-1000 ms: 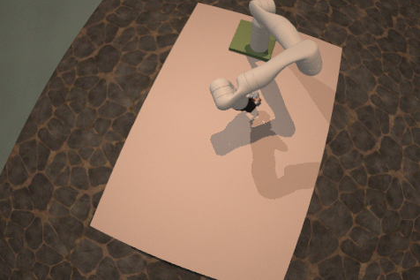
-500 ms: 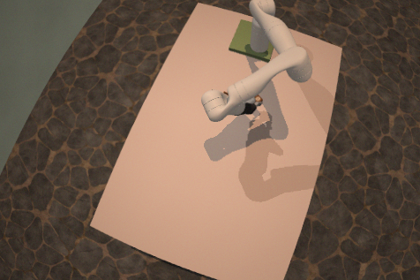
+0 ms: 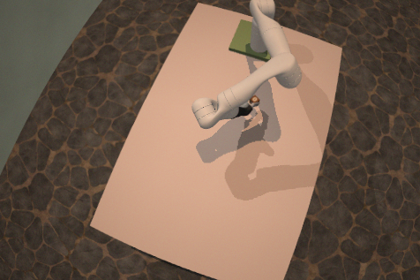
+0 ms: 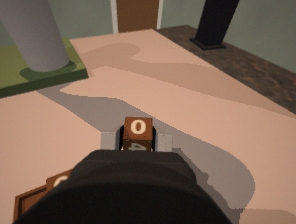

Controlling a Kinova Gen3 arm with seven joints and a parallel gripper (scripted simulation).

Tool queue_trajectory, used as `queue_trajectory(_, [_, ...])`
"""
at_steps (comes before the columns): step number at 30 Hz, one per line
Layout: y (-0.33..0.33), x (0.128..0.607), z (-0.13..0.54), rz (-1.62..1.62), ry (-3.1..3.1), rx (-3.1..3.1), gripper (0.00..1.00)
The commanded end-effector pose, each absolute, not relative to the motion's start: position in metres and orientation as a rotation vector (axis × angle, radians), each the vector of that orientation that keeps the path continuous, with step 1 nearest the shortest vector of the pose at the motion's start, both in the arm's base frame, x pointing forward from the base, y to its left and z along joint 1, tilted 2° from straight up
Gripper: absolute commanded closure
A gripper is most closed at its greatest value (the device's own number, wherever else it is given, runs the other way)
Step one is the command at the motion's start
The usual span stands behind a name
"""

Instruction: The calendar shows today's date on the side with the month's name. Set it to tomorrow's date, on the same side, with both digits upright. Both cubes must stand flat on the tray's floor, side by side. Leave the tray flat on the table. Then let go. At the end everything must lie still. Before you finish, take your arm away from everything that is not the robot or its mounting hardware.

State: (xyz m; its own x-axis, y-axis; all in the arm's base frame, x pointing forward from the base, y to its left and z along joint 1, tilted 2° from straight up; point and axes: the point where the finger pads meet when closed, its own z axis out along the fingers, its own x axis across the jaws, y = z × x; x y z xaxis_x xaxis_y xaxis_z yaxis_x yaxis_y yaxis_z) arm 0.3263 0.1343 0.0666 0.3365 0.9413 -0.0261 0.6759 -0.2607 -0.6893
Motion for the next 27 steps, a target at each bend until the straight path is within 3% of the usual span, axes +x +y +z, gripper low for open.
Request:
queue_trajectory(1, [0.1338, 0.3267, 0.0670, 0.593, -1.410, -2.027, 0.40])
queue_trajectory(27, [0.1334, 0.3268, 0.0575, 0.593, -1.410, -2.027, 0.40])
